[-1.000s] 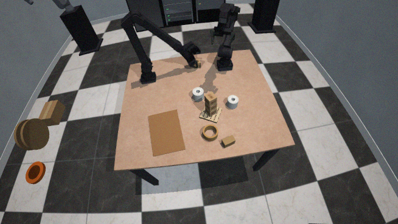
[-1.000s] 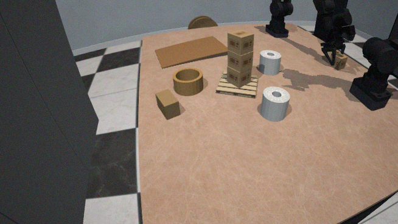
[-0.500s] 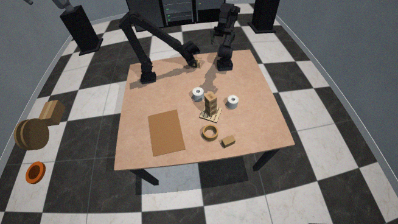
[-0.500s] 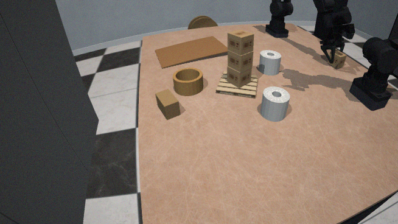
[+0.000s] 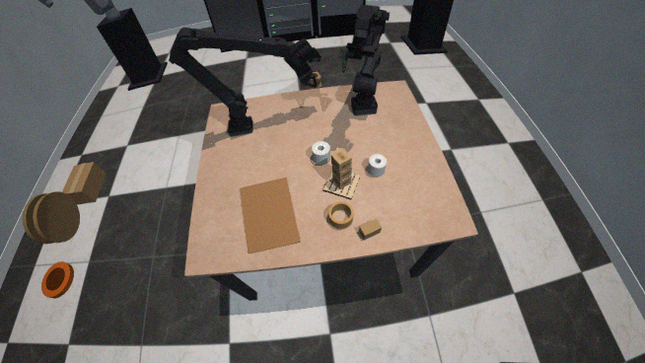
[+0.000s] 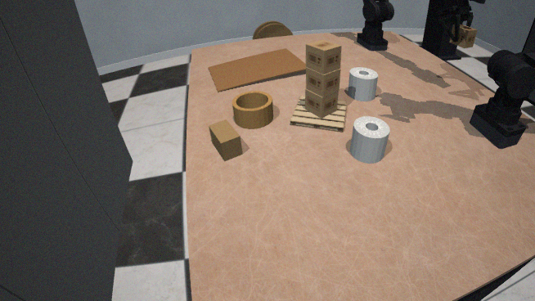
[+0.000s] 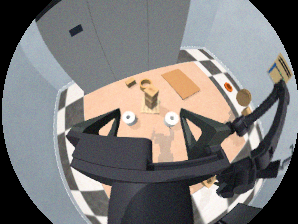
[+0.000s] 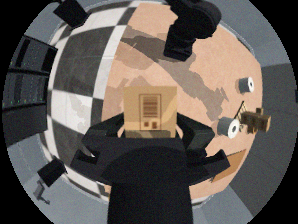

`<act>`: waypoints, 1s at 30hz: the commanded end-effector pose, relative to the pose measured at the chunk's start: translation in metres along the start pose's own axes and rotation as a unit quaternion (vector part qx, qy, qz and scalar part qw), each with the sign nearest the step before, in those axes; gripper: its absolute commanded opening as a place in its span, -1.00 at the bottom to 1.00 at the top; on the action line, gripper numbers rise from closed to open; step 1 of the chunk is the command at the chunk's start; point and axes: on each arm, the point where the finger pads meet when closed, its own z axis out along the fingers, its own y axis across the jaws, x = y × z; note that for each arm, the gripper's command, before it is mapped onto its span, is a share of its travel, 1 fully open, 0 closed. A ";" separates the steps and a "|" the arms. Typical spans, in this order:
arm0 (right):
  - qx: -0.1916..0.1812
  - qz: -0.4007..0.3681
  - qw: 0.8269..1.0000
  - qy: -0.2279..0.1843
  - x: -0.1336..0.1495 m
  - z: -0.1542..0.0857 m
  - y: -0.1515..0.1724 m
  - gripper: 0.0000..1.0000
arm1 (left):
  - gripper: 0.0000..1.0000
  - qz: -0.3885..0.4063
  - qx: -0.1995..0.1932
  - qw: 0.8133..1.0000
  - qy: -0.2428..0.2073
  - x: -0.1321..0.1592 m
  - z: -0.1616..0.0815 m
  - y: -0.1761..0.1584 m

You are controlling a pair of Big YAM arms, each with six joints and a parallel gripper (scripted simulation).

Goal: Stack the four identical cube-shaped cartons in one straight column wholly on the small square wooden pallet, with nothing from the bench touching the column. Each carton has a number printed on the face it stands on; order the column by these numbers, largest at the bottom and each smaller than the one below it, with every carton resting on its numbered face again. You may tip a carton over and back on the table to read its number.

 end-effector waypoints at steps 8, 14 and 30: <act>0.000 0.008 1.000 -0.020 -0.065 -0.084 0.000 0.00 | 1.00 -0.001 0.000 1.000 -0.008 -0.010 -0.006 0.001; 0.006 -0.022 1.000 -0.016 -0.053 -0.085 -0.017 0.00 | 1.00 -0.001 0.000 1.000 -0.008 -0.010 -0.006 0.001; 0.010 -0.066 0.998 -0.006 0.002 -0.114 -0.238 0.00 | 1.00 -0.001 0.000 1.000 -0.008 -0.010 -0.006 0.001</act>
